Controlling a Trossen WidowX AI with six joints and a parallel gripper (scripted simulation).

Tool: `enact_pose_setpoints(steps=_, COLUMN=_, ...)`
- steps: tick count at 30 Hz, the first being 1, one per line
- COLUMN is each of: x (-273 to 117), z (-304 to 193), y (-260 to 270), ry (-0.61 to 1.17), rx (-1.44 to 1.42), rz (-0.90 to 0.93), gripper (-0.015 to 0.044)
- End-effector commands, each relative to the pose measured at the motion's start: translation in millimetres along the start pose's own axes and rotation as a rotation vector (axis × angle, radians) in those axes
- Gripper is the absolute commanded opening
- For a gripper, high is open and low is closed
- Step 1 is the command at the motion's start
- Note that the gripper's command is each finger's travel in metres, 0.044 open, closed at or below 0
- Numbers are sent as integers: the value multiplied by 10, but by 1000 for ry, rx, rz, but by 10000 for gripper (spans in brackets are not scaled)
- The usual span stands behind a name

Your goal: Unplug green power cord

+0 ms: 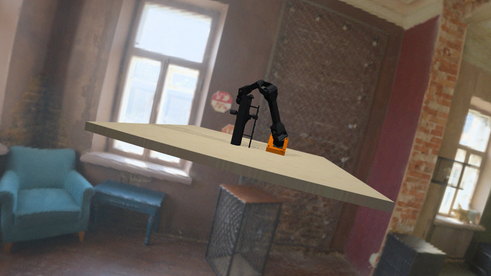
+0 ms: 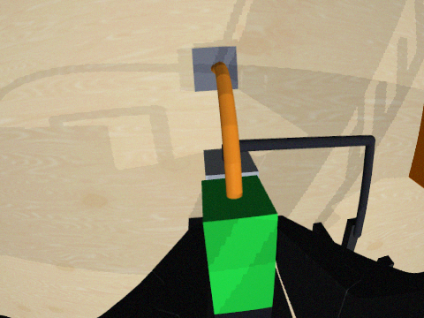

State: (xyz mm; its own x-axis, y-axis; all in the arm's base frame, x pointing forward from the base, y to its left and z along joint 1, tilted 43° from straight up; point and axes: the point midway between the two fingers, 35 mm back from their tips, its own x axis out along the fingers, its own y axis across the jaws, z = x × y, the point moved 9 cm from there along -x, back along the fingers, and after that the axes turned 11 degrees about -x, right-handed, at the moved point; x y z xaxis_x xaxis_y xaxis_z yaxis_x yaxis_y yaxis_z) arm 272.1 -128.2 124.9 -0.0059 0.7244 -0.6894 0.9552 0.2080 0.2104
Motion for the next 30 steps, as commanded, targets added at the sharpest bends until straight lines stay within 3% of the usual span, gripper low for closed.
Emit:
enact_pose_setpoints(steps=1, x=-107, z=293, y=-87, ry=-72, rx=14, rz=-3, gripper=0)
enact_pose_setpoints(steps=11, x=-142, z=443, y=-143, ry=-73, rx=15, rz=-2, gripper=0)
enact_pose_setpoints(steps=27, x=-169, z=507, y=-146, ry=-73, rx=15, rz=-1, gripper=420)
enact_pose_setpoints(steps=30, x=-244, z=758, y=-197, ry=-75, rx=14, rz=-1, gripper=440)
